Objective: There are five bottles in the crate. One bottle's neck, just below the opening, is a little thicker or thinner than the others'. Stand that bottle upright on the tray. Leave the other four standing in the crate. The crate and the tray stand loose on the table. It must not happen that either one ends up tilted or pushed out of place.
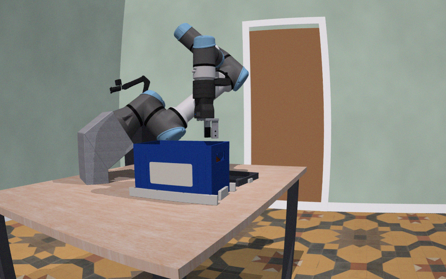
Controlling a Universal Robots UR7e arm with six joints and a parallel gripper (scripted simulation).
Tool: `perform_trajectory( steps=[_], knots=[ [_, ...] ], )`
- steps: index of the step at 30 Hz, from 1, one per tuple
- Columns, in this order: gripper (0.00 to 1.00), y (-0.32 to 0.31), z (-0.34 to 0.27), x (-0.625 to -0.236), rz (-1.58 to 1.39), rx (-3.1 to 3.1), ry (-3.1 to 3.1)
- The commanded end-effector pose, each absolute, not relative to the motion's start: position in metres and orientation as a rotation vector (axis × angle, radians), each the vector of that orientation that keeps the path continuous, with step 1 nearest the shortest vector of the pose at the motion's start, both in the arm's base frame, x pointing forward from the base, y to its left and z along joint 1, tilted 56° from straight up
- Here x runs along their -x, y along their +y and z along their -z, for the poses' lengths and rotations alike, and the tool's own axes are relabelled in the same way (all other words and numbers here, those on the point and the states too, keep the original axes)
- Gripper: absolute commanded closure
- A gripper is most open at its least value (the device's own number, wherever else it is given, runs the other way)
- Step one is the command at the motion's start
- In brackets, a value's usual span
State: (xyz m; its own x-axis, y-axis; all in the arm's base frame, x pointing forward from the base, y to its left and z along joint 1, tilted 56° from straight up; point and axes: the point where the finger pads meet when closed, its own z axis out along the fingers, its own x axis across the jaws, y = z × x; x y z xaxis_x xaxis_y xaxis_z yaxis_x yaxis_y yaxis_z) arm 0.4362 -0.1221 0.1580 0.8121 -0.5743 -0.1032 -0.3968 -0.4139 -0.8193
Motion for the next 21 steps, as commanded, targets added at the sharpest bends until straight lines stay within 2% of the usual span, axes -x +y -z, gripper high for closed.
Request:
perform_trajectory(
  steps=[1,21],
  knots=[
    [0.0,-0.1203,-0.1563,-0.4377,0.241,2.059,0.717],
    [0.0,-0.1167,-0.1535,-0.4398,0.241,2.059,0.717]
  ],
)
